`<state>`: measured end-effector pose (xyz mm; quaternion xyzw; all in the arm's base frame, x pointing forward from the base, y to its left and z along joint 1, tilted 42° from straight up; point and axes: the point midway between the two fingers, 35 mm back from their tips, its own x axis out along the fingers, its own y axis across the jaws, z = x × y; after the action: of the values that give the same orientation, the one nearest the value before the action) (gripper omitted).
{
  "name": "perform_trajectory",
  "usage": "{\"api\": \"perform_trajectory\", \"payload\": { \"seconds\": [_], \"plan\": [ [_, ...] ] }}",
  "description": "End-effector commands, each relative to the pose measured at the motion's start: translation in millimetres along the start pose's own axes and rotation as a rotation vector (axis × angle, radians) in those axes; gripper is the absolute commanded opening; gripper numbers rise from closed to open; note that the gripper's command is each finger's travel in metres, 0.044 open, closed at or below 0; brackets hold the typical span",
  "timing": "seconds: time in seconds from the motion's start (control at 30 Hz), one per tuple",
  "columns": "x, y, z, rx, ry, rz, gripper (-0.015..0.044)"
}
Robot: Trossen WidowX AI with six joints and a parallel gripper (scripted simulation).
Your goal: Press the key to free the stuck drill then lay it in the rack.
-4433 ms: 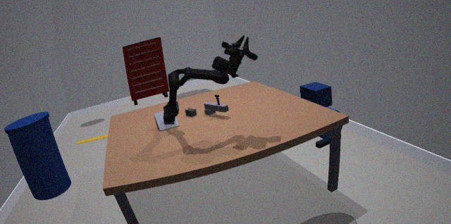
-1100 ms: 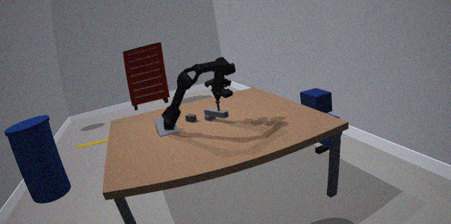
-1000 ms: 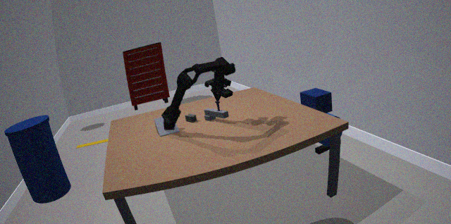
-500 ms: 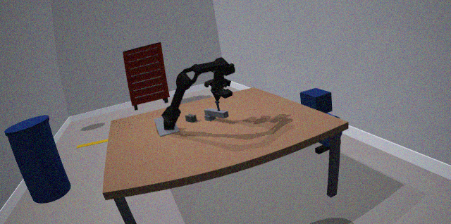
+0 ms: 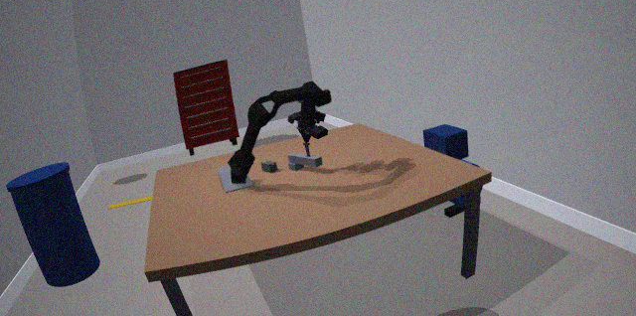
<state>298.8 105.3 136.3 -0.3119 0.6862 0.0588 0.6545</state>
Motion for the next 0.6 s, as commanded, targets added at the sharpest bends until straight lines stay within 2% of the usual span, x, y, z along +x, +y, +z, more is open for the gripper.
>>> {"api": "perform_trajectory", "payload": {
  "seconds": [0.0,0.57],
  "plan": [
    [16.9,-10.9,-6.6,0.009,0.055,-0.025,0.0000],
    [22.1,-13.9,-5.9,0.010,0.055,-0.025,0.0000]
  ]
}}
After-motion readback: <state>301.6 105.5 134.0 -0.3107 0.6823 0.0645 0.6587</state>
